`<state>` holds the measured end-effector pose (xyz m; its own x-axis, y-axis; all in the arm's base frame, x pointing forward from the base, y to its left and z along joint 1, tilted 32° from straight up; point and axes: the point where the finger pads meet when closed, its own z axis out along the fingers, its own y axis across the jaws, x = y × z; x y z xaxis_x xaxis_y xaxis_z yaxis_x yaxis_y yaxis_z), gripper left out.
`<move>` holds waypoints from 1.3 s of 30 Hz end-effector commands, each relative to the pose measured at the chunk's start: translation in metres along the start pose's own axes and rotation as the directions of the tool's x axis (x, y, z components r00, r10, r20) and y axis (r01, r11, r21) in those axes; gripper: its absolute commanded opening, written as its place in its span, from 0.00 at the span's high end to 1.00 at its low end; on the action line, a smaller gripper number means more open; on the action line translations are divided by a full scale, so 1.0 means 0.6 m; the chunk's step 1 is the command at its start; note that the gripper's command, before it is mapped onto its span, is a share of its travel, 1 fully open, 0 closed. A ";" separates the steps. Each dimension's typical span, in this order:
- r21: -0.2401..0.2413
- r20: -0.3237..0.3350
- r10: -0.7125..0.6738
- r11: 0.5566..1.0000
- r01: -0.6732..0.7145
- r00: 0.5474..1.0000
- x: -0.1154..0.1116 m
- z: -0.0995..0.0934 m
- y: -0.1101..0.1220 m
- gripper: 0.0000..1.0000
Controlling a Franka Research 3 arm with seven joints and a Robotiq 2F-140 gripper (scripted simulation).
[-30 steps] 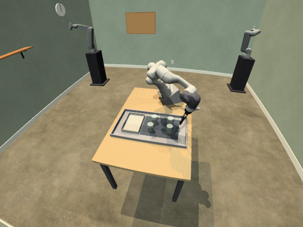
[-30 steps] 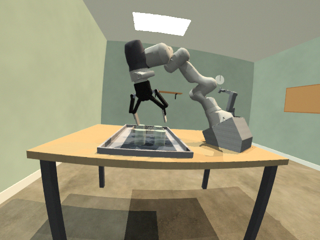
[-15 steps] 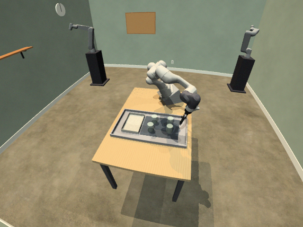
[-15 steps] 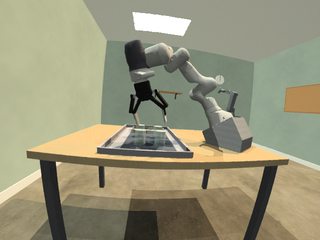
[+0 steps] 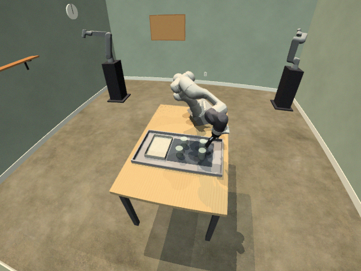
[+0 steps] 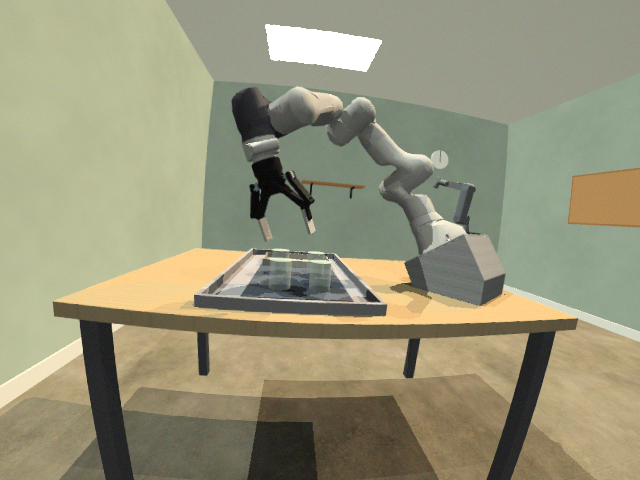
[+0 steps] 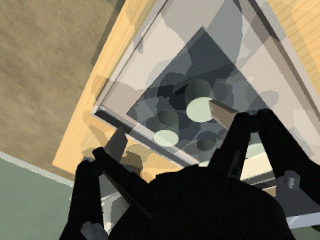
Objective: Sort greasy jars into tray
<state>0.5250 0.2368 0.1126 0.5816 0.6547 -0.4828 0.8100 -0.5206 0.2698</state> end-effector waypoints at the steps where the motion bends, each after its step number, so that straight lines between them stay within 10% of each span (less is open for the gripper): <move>1: 0.050 -0.008 0.175 0.983 -0.174 0.985 -0.026 -0.015 0.030 0.00; 9: 0.124 -0.014 0.363 0.925 -0.359 0.932 -0.069 -0.042 0.087 0.00; 23: 0.265 0.027 0.685 0.697 -0.666 0.728 -0.169 -0.094 0.194 0.00; 39: 0.393 0.158 0.922 0.269 -0.879 0.353 -0.316 -0.156 0.305 0.00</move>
<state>0.5743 0.0734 0.3234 0.9805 -0.1819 -0.0750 -0.1664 -0.9700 0.1773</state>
